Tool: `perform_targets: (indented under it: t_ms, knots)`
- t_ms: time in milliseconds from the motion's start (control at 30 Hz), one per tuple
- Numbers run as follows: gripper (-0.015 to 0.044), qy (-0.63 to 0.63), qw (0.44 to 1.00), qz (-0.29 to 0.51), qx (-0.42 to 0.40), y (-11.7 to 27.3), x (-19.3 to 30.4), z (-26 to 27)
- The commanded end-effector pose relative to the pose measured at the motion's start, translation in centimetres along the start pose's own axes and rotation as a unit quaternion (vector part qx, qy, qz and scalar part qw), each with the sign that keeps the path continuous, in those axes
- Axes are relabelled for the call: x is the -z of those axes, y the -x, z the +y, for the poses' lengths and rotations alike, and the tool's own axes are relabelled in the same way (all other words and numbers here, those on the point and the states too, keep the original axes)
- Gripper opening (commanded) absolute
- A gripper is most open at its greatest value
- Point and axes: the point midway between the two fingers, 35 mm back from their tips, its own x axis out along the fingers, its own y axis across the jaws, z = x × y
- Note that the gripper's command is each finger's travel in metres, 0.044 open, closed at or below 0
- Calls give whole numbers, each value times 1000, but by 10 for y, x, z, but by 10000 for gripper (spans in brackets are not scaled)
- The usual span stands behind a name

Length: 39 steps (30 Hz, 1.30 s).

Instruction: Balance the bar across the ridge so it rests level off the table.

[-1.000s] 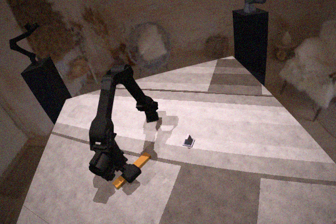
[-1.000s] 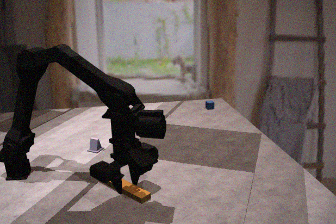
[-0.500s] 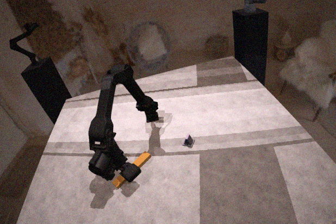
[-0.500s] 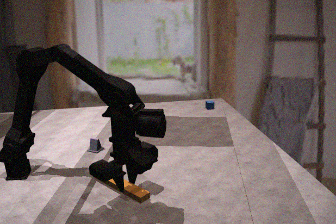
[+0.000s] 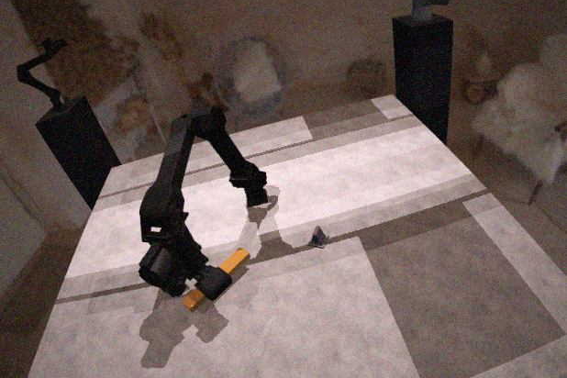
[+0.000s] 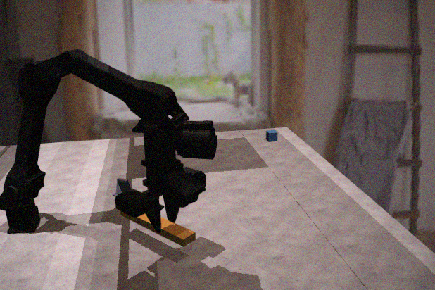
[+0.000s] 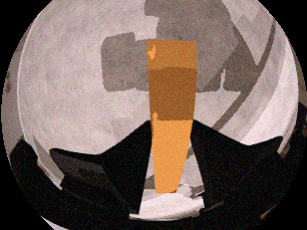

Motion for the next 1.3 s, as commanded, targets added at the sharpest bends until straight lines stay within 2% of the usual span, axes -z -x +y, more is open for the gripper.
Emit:
perform_targets:
  t_ms: [0, 600, 1267]
  knots:
    - [0, -1, 1000, -1, -2, 11, -1, 1]
    - [0, -7, 1000, -1, -3, 51, 5, 1]
    - [0, -171, 985, 2, -5, 54, 64, 52]
